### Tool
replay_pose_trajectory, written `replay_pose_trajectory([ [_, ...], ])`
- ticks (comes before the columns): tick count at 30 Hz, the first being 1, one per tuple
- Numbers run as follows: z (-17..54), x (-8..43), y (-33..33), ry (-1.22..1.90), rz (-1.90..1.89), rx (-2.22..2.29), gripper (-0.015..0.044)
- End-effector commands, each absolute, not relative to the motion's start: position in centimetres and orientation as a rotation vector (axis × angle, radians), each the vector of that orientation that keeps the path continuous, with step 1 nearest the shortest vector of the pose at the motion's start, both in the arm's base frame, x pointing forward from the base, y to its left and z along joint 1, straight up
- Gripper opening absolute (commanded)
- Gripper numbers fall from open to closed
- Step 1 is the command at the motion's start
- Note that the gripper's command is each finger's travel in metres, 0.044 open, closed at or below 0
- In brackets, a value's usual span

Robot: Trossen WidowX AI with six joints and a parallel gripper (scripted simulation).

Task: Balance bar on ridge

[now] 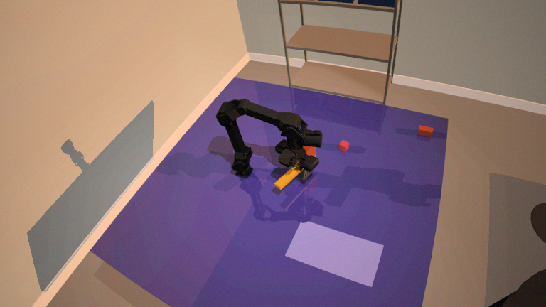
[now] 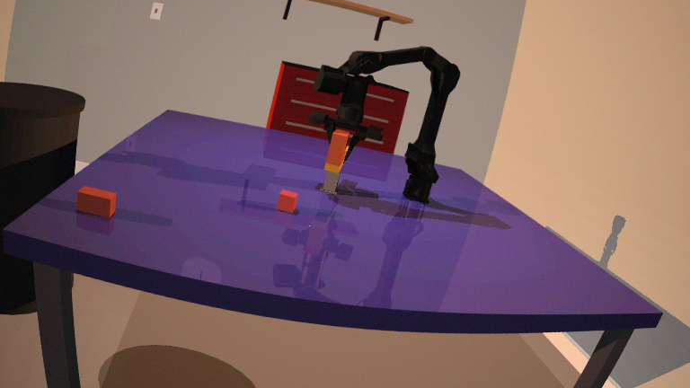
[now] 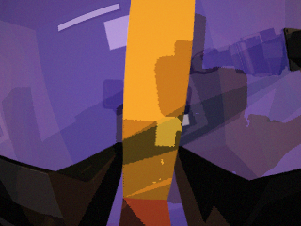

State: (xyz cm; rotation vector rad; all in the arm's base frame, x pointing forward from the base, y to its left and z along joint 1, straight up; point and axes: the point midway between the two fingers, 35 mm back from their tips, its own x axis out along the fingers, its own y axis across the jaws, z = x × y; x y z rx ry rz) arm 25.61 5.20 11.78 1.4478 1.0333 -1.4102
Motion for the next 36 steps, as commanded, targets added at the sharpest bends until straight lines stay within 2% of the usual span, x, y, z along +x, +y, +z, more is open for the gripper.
replay_pose_trajectory([
  [1,11.77,25.6,5.24,1.039,-1.41,1.446,0.0],
  [36,11.47,25.62,5.27,1.039,-1.41,1.446,0.0],
])
